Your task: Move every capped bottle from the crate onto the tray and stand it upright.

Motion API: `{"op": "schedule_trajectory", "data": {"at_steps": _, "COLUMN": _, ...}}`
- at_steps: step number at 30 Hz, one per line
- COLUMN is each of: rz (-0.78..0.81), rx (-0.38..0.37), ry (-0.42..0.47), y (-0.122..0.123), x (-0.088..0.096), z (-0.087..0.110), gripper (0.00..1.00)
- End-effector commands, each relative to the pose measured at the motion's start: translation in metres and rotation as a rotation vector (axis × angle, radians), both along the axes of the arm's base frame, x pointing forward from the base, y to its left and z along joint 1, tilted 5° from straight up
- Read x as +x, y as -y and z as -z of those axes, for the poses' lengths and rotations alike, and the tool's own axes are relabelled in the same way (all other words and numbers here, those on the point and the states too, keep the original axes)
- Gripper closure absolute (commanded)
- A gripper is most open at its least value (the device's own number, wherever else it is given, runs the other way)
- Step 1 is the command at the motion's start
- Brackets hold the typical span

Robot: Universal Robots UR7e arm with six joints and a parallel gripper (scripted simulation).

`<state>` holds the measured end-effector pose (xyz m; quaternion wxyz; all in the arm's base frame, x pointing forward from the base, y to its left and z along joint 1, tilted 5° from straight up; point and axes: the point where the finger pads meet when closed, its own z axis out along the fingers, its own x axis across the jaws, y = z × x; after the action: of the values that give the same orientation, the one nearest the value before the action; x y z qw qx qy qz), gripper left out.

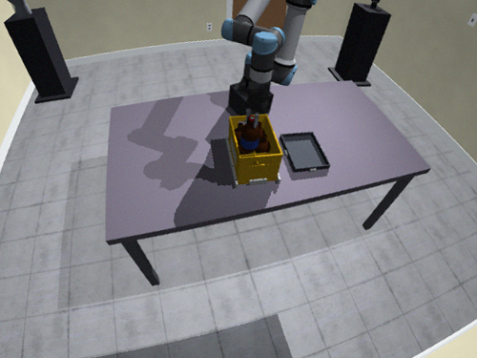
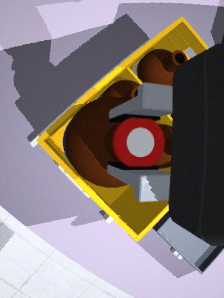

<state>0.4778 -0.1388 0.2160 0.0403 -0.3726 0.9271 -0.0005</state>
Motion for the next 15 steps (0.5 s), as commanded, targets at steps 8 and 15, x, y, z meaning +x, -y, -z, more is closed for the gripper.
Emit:
{"op": "schedule_trajectory", "data": {"at_steps": 8, "rz": 0.000, "rx": -0.001, "ry": 0.001, "y": -0.011, "x": -0.013, "z": 0.001, "gripper": 1.00}}
{"op": "schedule_trajectory", "data": {"at_steps": 15, "rz": 0.000, "rx": -0.001, "ry": 0.001, "y": -0.024, "x": -0.027, "z": 0.003, "gripper": 1.00}}
